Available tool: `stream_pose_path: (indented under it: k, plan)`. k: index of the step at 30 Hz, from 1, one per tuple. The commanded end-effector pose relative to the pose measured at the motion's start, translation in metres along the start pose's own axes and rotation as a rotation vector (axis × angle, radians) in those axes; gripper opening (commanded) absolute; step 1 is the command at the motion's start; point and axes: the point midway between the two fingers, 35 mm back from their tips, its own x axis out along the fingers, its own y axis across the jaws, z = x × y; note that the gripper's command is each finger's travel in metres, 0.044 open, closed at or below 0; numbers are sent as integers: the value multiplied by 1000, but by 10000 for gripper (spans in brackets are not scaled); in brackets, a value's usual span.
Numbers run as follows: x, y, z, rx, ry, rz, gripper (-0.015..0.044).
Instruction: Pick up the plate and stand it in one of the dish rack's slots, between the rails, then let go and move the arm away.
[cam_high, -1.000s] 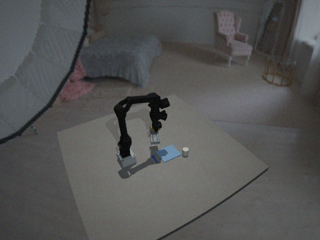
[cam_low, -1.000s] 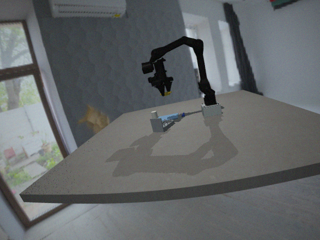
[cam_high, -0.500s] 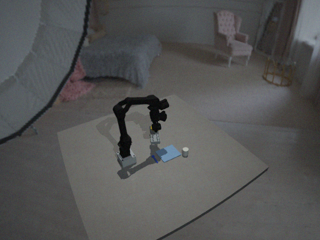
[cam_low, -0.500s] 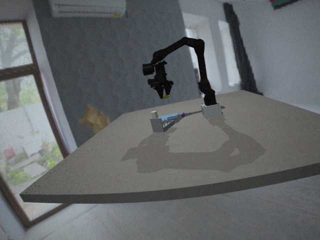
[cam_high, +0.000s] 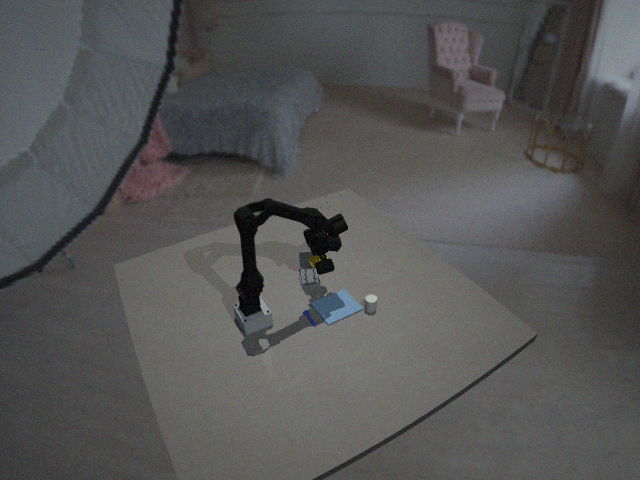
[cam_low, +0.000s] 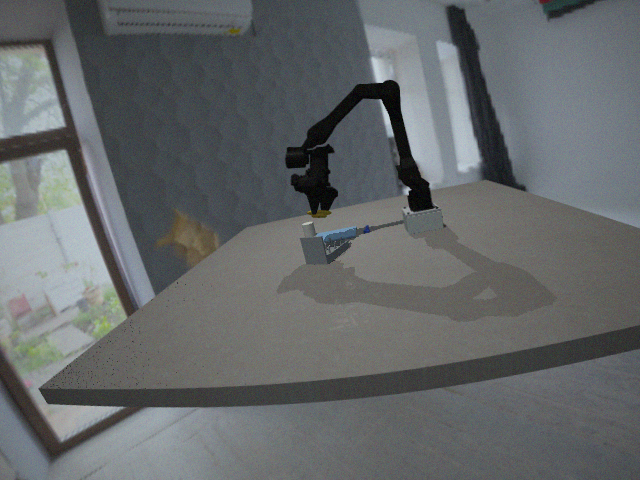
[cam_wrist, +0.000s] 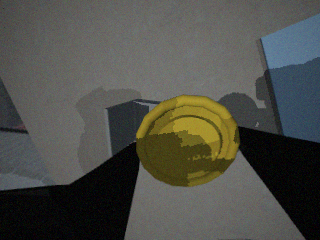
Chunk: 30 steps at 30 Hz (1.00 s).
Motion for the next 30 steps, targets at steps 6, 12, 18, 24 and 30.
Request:
stream_pose_path:
  k: [6, 12, 18, 24, 30]
  plan:
    - [29, -2, 12, -157, -65, 190, 0]
    - [43, -4, 18, -274, -137, 309, 0]
    - [52, -6, 19, -396, -224, 417, 0]
    - [57, -9, 17, -521, -324, 512, 0]
    - [59, -13, 12, -650, -436, 596, 0]
